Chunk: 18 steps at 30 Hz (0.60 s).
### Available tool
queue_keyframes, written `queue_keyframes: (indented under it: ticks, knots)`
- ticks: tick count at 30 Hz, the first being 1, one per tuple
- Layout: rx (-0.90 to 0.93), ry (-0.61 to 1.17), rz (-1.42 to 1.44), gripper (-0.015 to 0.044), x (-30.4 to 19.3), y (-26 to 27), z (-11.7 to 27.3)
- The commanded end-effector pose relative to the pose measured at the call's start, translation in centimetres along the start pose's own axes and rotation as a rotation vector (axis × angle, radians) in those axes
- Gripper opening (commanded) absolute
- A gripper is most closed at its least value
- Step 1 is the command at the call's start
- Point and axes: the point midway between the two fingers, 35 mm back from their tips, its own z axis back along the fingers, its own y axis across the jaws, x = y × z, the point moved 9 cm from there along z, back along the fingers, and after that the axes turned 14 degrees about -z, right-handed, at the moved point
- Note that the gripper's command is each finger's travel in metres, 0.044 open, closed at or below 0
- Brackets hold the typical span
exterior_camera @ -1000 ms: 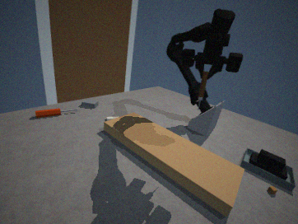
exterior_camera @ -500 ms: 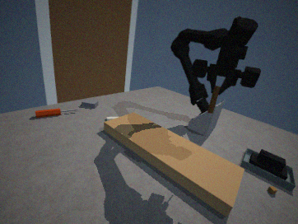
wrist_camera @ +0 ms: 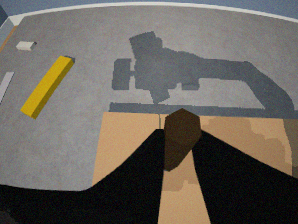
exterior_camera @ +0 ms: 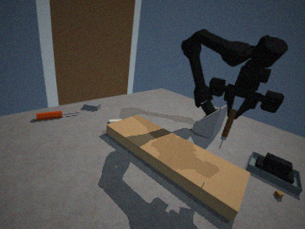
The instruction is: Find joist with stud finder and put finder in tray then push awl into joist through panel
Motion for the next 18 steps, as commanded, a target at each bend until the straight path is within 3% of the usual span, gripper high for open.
queue_keyframes:
  ticks: [1, 18]
  knots:
    - [-0.025, -0.013, -0.025, 0.0, -0.73, 1.17, -0.97]
    - [-0.035, -0.014, -0.029, 0.0, -1.46, 1.57, -1.67]
